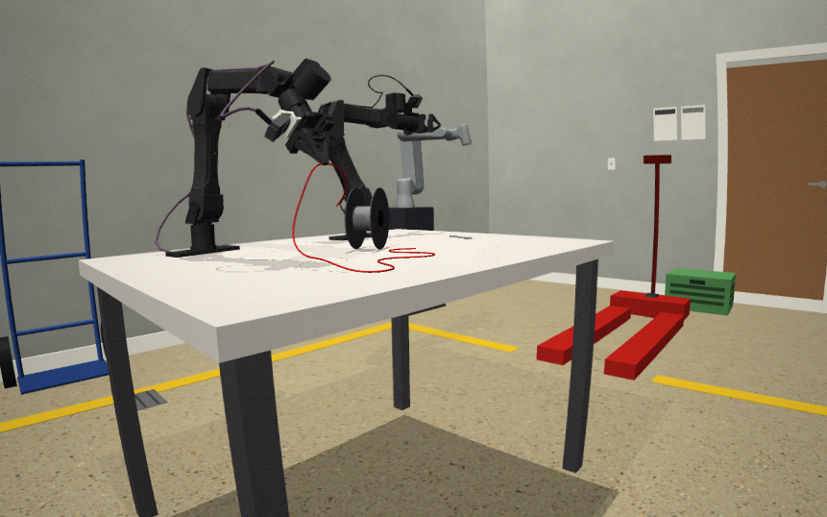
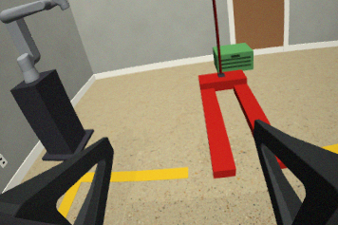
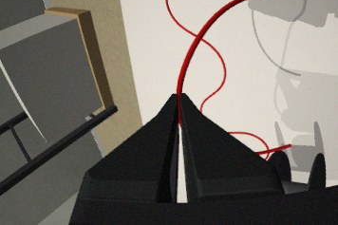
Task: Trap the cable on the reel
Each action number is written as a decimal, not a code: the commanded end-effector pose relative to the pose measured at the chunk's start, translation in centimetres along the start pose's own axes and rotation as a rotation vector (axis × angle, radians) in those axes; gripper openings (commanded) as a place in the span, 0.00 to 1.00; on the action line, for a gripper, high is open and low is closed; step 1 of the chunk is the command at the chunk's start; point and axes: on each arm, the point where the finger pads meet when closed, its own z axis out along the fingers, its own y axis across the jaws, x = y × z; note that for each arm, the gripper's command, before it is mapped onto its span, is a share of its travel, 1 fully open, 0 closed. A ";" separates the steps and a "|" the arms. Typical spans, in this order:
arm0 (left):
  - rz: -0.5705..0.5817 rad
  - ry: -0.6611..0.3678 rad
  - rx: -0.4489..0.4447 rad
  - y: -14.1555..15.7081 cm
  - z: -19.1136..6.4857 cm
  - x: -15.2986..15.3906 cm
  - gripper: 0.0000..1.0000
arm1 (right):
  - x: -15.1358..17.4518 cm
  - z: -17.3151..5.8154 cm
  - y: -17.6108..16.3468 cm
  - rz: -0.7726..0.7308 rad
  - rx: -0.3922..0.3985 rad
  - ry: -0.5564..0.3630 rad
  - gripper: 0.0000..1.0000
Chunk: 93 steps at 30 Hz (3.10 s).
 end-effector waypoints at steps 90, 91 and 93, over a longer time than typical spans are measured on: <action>0.010 0.031 0.008 -0.4 0.4 1.1 0.75 | -0.7 -2.4 1.9 0.011 -0.063 -0.015 0.00; 0.010 0.031 0.008 -0.4 0.4 1.1 0.75 | -0.7 -2.4 1.9 0.011 -0.063 -0.015 0.00; 0.011 0.036 0.021 -0.7 0.5 1.3 0.75 | -0.7 -2.4 1.9 0.011 -0.063 -0.015 0.00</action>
